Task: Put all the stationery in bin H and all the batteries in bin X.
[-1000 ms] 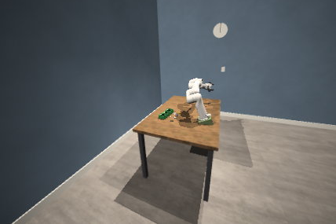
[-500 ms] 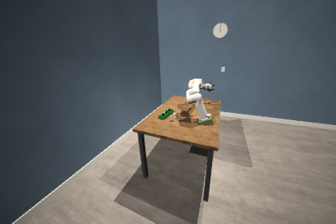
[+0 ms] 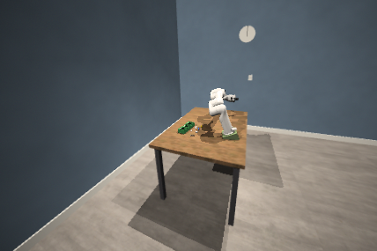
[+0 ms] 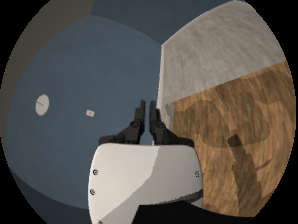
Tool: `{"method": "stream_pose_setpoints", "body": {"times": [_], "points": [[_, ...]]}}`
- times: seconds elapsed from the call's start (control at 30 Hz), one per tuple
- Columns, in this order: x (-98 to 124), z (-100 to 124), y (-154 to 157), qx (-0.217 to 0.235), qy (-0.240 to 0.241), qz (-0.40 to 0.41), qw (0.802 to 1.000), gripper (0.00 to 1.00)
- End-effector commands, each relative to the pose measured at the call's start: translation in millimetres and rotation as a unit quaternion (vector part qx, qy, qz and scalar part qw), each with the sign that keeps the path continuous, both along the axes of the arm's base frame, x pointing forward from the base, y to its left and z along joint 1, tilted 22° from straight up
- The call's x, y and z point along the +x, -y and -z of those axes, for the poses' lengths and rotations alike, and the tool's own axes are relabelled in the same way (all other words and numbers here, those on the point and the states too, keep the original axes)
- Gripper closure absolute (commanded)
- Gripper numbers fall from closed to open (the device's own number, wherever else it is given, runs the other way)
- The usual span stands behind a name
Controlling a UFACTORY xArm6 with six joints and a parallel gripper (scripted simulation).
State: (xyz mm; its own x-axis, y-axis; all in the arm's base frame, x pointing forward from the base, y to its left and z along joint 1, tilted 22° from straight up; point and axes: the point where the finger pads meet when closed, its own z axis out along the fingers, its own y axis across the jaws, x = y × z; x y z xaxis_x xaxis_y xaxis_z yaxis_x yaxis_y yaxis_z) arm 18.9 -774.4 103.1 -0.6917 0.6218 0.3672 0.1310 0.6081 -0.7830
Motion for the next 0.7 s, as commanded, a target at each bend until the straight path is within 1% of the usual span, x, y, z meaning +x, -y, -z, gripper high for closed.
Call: {"method": "stream_pose_setpoints", "body": {"times": [0.0, 0.03, 0.13, 0.2, 0.27, 0.37, 0.4, 0.47, 0.5, 0.57, 0.67], "points": [[20.7, -13.3, -6.2, 0.031, -0.005, -0.03, 0.999, 0.93], [26.4, -16.6, -7.8, 0.031, -0.005, -0.03, 0.999, 0.93], [26.4, -16.6, -7.7, 0.031, -0.005, -0.03, 0.999, 0.93], [40.2, -24.6, -12.5, 0.06, -0.01, -0.061, 0.996, 0.93], [52.6, -31.8, -16.8, 0.06, -0.01, -0.061, 0.996, 0.93], [52.7, -31.8, -16.7, 0.06, -0.01, -0.061, 0.996, 0.93], [59.5, -35.8, -19.5, 0.077, -0.014, -0.079, 0.994, 0.93], [59.5, -35.8, -19.5, 0.077, -0.014, -0.079, 0.994, 0.93], [66.2, -39.7, -22.4, 0.089, -0.016, -0.092, 0.992, 0.93], [78.3, -46.7, -27.5, 0.089, -0.016, -0.092, 0.992, 0.93], [78.3, -46.7, -27.4, 0.089, -0.016, -0.092, 0.992, 0.93]]}}
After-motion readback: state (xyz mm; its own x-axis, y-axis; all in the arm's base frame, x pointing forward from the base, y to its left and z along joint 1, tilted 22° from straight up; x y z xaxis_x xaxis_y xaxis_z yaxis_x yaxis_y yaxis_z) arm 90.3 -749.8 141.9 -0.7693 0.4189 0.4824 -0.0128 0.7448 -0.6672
